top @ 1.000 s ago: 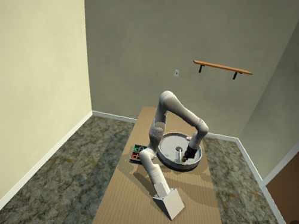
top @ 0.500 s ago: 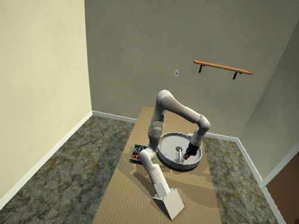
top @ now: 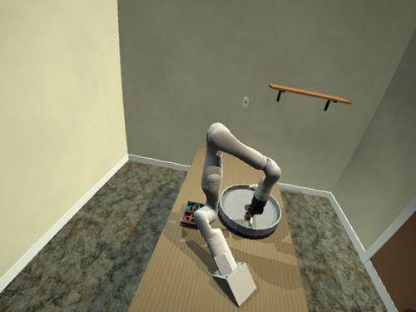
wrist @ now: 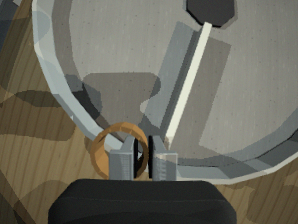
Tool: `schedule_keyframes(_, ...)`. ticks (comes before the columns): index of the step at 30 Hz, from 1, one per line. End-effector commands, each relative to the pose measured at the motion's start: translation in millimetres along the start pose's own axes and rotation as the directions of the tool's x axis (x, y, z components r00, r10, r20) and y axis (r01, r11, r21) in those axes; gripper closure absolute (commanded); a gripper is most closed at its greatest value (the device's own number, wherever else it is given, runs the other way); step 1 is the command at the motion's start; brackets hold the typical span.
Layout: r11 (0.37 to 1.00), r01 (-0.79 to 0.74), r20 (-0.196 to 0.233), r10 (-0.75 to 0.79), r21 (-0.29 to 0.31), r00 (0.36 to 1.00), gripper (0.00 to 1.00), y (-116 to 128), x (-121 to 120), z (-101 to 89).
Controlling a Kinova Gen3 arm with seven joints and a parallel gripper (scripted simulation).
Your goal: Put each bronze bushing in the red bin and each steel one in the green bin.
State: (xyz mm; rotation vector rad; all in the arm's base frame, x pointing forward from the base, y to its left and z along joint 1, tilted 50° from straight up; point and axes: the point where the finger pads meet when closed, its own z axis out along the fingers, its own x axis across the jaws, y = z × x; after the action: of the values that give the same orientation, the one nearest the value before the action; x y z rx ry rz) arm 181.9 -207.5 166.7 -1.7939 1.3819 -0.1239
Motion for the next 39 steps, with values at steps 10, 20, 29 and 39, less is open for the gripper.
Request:
schedule_keyframes(10, 0.966, 0.257, -0.014, -0.257, -0.009, 0.966, 1.0, -29.6, -84.8, -3.1)
schedule_keyframes(20, 0.907, 0.421, -0.012, -0.421, -0.011, 0.907, 1.0, -50.3, -139.4, -2.2)
schedule_keyframes(29, 0.8, 0.6, -0.009, -0.6, -0.013, 0.8, 1.0, -75.2, -204.9, -1.1)
schedule_keyframes(39, 0.683, 0.73, -0.007, -0.73, -0.015, 0.683, 1.0, -95.9, -259.5, -0.2)
